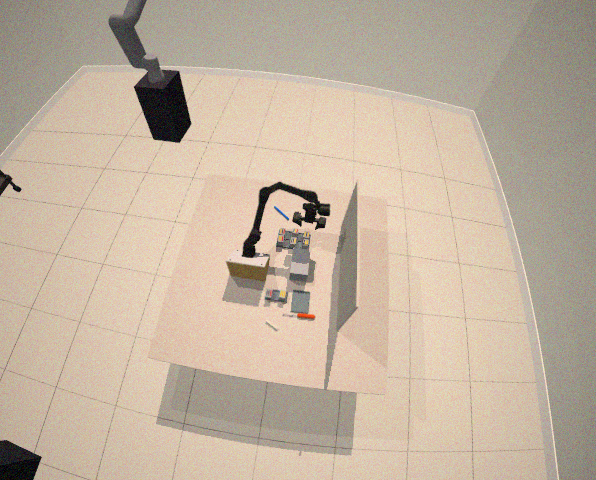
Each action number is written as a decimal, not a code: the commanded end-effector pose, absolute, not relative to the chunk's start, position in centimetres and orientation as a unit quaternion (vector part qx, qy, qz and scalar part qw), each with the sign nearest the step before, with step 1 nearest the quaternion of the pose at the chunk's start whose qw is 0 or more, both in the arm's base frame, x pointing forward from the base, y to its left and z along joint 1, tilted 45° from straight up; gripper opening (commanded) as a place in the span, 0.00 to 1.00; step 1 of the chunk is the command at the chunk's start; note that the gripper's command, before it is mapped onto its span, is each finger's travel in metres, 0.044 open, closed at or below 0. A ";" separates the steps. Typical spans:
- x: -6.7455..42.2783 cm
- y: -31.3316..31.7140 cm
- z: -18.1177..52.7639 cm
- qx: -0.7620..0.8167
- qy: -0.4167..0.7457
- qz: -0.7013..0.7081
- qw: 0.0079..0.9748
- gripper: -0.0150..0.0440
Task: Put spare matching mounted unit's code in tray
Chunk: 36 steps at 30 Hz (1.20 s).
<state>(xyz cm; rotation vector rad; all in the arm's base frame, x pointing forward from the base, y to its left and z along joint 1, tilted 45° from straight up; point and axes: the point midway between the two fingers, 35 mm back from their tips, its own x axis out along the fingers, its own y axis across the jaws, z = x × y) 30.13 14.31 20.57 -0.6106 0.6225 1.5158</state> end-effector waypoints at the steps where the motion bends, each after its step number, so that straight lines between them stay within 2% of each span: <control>1: 29.9 16.1 19.3 -0.268 0.273 0.671 0.635 0.82; 3: 30.0 17.4 18.5 -0.267 0.272 0.671 0.636 0.76; 36: 30.0 20.3 15.6 -0.268 0.272 0.671 0.635 0.76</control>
